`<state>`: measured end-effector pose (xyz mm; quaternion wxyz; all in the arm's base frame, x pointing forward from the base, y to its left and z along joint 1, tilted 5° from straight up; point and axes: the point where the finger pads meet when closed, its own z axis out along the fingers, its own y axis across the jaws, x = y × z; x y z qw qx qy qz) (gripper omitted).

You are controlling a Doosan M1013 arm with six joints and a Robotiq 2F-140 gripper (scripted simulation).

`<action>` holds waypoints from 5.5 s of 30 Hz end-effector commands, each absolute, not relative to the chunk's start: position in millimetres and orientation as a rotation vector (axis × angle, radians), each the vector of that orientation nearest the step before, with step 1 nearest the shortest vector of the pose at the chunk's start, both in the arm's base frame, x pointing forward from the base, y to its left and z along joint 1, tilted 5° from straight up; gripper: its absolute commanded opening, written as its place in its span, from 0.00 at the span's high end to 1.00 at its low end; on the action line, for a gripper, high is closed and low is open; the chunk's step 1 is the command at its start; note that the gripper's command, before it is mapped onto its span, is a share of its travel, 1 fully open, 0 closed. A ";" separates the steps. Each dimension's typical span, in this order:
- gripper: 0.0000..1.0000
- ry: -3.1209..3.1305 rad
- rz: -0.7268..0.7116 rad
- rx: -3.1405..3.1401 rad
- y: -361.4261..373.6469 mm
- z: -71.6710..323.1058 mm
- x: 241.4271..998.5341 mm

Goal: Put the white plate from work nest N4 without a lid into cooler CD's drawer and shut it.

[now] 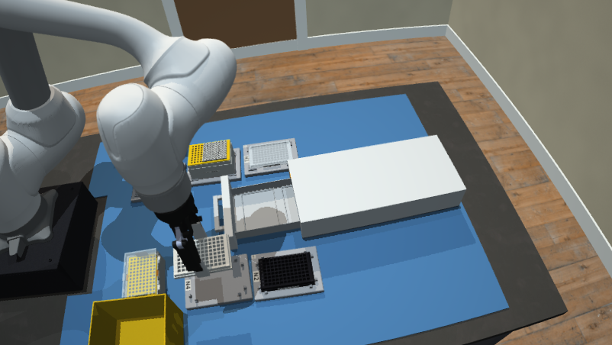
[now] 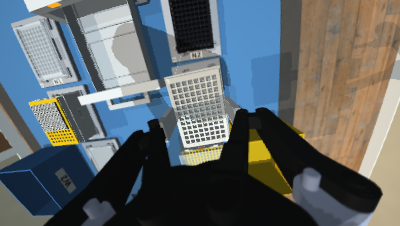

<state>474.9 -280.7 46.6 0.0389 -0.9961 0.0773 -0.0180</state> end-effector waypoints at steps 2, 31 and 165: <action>1.00 0.246 -0.055 -3.055 -284.0 50.2 475.2; 1.00 0.246 -0.055 -3.055 -284.0 50.2 475.2; 1.00 -2.011 -0.123 -2.373 -125.6 68.5 635.1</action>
